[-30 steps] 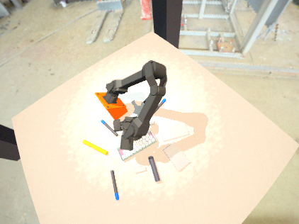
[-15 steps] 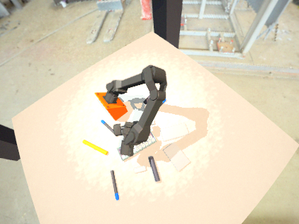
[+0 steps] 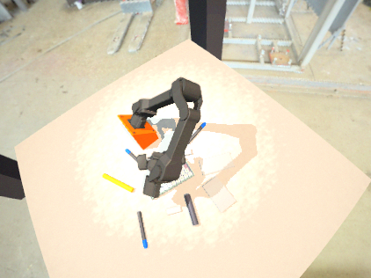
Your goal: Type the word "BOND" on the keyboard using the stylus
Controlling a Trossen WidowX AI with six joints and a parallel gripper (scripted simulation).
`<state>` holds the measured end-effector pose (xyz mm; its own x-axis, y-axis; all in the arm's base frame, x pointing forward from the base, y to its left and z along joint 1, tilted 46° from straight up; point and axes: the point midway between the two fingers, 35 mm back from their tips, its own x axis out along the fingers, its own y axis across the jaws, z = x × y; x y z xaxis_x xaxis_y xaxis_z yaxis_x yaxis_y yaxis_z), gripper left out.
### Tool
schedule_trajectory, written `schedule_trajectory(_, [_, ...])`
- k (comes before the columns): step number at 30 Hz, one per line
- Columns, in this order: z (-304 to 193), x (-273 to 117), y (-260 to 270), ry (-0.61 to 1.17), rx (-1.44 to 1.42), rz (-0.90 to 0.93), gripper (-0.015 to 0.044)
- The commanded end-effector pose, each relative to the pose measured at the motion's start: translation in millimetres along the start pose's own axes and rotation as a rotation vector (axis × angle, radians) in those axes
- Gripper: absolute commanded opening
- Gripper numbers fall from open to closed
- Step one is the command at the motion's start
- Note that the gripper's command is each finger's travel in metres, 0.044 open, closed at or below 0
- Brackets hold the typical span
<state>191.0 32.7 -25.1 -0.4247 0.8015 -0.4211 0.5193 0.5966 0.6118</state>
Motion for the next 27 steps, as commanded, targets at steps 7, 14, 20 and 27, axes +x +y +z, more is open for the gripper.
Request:
schedule_trajectory(7, [-0.3, 0.9, 0.3, 0.003, -0.001, -0.002, 0.0097])
schedule_trajectory(14, [-0.3, 0.9, 0.3, 0.003, -0.001, -0.002, 0.0])
schedule_trajectory(20, [-0.3, 0.9, 0.3, 0.003, -0.001, -0.002, 0.0])
schedule_trajectory(27, [-0.5, -2.2, -0.2, -0.017, -0.313, 0.044, 0.015])
